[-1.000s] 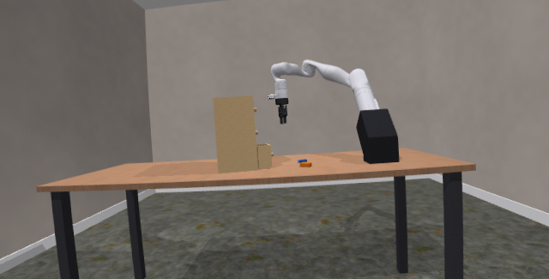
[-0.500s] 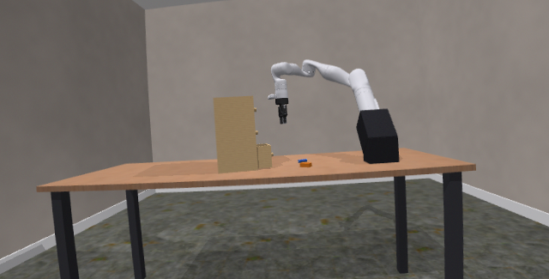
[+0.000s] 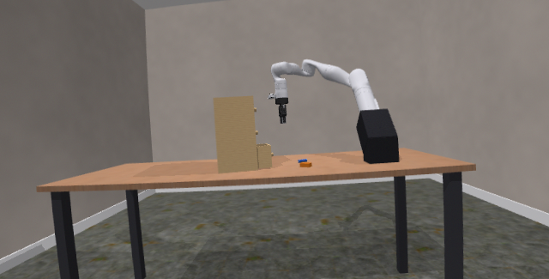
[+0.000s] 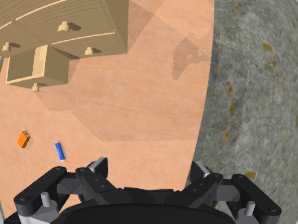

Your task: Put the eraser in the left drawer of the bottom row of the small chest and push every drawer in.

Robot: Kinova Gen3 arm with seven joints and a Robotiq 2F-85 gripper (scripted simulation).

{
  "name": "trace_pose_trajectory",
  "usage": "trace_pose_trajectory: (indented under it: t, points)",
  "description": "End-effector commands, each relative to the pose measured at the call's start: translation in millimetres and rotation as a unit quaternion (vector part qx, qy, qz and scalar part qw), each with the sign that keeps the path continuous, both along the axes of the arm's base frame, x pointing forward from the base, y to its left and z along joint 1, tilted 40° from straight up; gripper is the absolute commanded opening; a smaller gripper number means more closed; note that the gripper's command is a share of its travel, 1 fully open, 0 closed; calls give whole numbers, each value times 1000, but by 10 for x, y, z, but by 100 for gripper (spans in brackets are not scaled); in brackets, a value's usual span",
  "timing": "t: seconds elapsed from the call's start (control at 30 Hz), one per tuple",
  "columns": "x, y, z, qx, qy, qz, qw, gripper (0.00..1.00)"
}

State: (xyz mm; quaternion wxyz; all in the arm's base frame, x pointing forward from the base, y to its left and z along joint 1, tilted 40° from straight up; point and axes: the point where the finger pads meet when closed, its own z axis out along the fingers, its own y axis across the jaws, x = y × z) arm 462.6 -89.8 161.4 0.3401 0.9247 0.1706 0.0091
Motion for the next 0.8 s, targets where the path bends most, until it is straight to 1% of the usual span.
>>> trace_pose_trajectory:
  t: [0.0, 0.4, 0.47, 0.77]
  points:
    - [-14, 24, -6, 0, -7, -7, 1000, 100]
    - [-55, 142, -79, 11, -43, -50, 998, 100]
    - [-55, 142, -79, 11, -43, -50, 998, 100]
    - [-103, 269, -158, 23, -83, -98, 991, 100]
